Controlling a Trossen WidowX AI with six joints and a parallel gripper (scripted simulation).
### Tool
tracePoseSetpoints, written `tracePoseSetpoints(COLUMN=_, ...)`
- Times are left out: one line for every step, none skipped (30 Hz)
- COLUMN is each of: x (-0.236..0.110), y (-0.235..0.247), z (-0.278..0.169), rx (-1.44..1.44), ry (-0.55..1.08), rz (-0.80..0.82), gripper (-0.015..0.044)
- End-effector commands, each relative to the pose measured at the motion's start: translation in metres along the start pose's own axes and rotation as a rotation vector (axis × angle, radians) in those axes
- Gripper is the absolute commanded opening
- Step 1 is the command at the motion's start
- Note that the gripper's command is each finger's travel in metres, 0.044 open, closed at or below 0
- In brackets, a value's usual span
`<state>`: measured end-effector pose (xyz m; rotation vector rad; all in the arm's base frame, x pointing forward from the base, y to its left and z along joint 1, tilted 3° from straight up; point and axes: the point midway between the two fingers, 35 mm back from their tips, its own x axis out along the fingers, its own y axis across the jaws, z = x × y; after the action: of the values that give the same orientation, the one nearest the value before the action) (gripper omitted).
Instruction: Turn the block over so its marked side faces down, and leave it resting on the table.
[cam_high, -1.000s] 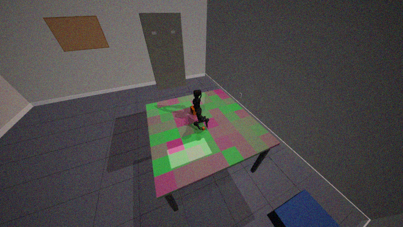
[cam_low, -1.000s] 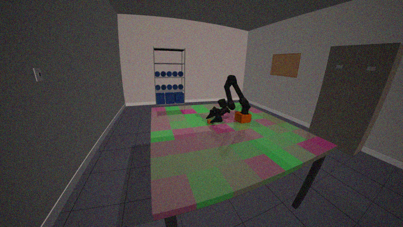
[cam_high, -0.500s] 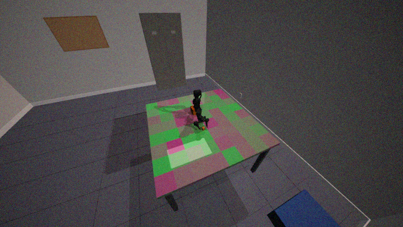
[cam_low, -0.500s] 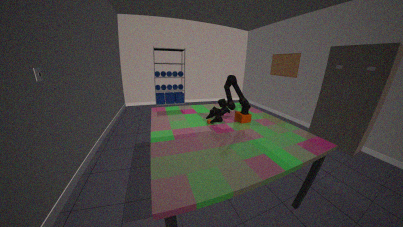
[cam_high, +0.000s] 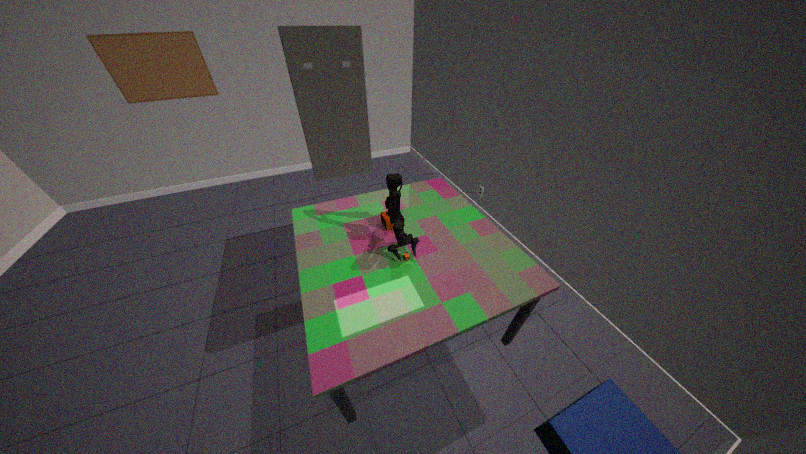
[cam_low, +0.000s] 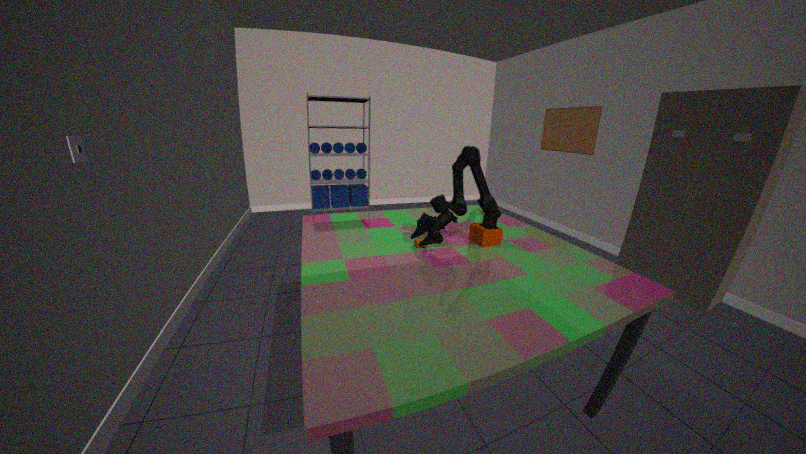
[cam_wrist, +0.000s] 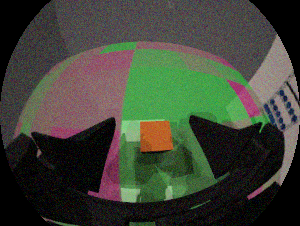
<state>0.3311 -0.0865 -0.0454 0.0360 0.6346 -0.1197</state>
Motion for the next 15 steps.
tracePoseSetpoints(x=-0.010, y=-0.001, z=0.021, rx=0.005, ry=0.204, rz=-0.005, gripper=0.0440)
tracePoseSetpoints(x=-0.015, y=0.000, z=0.024, rx=0.008, ry=0.233, rz=-0.002, gripper=0.0440)
tracePoseSetpoints(x=-0.021, y=0.001, z=0.027, rx=0.010, ry=0.262, rz=-0.001, gripper=0.0440)
tracePoseSetpoints(x=-0.025, y=0.000, z=0.039, rx=0.005, ry=0.253, rz=-0.005, gripper=0.0440)
tracePoseSetpoints(x=-0.029, y=0.000, z=0.042, rx=0.003, ry=0.262, rz=-0.007, gripper=0.0440)
tracePoseSetpoints(x=-0.032, y=0.000, z=0.044, rx=0.003, ry=0.276, rz=-0.007, gripper=0.0440)
tracePoseSetpoints(x=-0.035, y=0.000, z=0.045, rx=0.001, ry=0.290, rz=-0.008, gripper=0.0440)
tracePoseSetpoints(x=-0.039, y=0.001, z=0.047, rx=0.000, ry=0.304, rz=-0.008, gripper=0.0440)
tracePoseSetpoints(x=-0.042, y=0.001, z=0.048, rx=-0.002, ry=0.319, rz=-0.009, gripper=0.0440)
tracePoseSetpoints(x=-0.046, y=0.001, z=0.049, rx=-0.004, ry=0.334, rz=-0.010, gripper=0.0440)
tracePoseSetpoints(x=-0.050, y=0.000, z=0.054, rx=-0.010, ry=0.338, rz=-0.014, gripper=0.0440)
tracePoseSetpoints(x=-0.054, y=0.001, z=0.051, rx=-0.010, ry=0.364, rz=-0.013, gripper=0.0440)
tracePoseSetpoints(x=-0.058, y=0.001, z=0.049, rx=-0.010, ry=0.390, rz=-0.011, gripper=0.0440)
tracePoseSetpoints(x=-0.062, y=0.002, z=0.045, rx=-0.009, ry=0.419, rz=-0.009, gripper=0.0440)
tracePoseSetpoints(x=-0.064, y=0.002, z=0.044, rx=-0.009, ry=0.430, rz=-0.008, gripper=0.0440)
